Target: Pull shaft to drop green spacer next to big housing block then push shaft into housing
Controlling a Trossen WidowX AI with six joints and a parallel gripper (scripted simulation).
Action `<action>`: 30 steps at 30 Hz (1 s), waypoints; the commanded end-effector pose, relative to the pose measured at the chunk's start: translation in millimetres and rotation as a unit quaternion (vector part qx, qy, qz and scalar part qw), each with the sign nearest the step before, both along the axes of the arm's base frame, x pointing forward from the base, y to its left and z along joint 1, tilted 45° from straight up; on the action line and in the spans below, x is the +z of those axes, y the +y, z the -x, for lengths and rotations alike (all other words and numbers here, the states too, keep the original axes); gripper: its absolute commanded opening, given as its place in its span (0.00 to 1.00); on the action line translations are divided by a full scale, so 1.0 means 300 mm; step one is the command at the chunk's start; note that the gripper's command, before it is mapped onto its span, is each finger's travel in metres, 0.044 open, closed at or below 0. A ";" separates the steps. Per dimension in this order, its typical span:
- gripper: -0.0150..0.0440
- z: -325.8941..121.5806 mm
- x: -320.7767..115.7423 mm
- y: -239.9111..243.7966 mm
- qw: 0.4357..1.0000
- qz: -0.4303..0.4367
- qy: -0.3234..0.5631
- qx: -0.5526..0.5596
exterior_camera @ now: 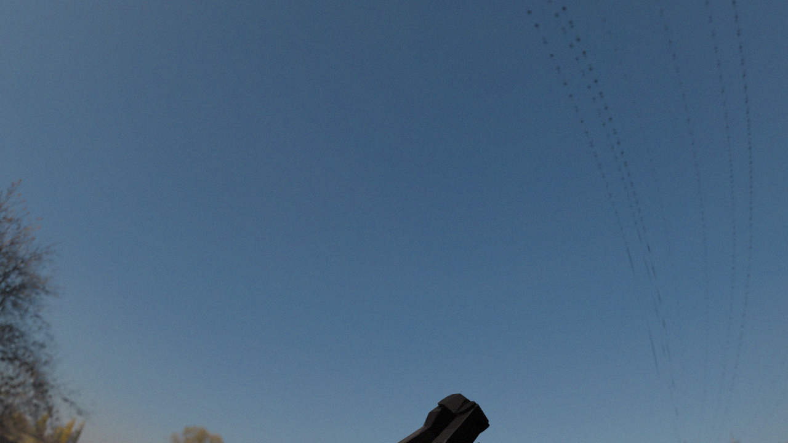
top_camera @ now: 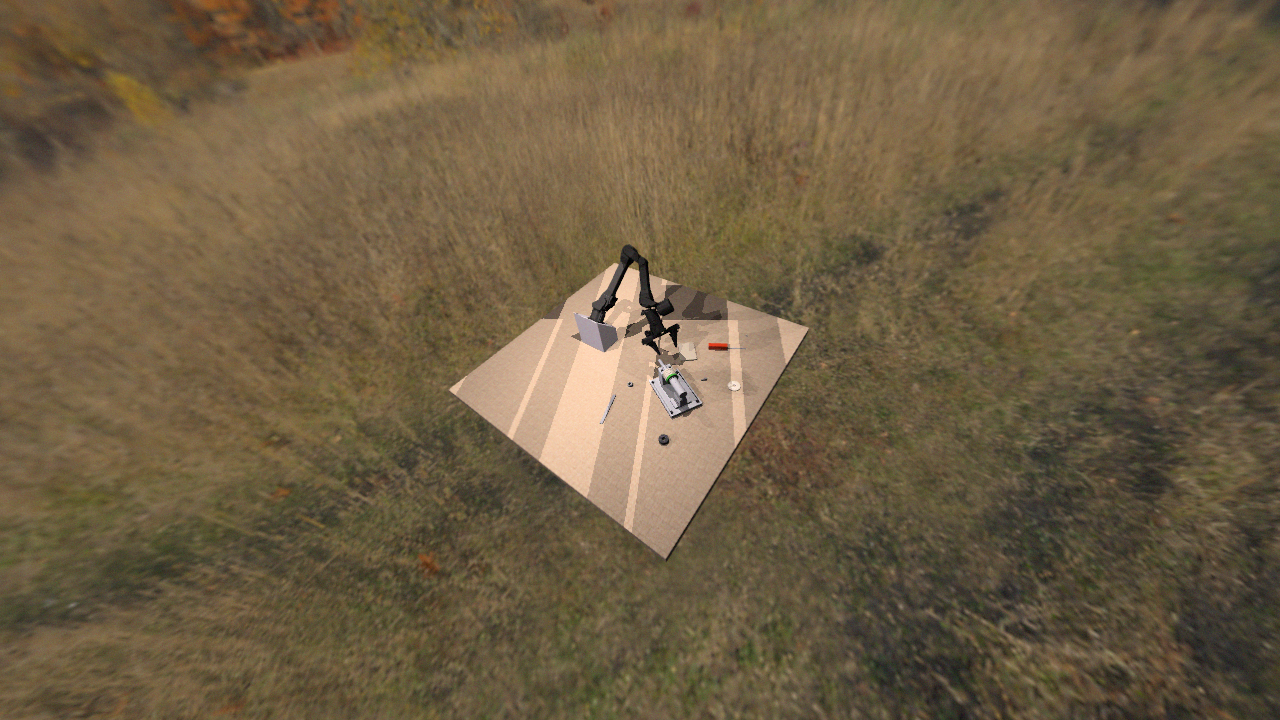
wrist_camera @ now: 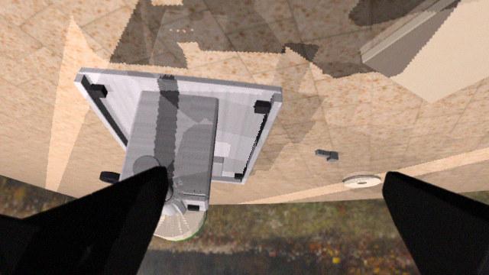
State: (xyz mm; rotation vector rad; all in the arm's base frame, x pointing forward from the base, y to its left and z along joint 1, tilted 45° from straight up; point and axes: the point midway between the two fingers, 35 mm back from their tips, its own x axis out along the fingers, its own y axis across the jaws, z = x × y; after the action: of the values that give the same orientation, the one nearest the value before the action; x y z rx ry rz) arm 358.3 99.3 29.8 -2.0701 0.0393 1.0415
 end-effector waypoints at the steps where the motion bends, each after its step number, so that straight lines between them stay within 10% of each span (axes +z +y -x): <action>1: 1.00 0.042 -0.107 -0.156 0.998 -0.013 0.040 -0.040; 30: 1.00 0.039 -0.112 -0.164 0.998 -0.014 0.041 -0.042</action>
State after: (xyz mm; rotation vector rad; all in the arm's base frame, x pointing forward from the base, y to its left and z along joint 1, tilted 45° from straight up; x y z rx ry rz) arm 347.2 49.2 -2.6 -1.9817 0.1587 1.0626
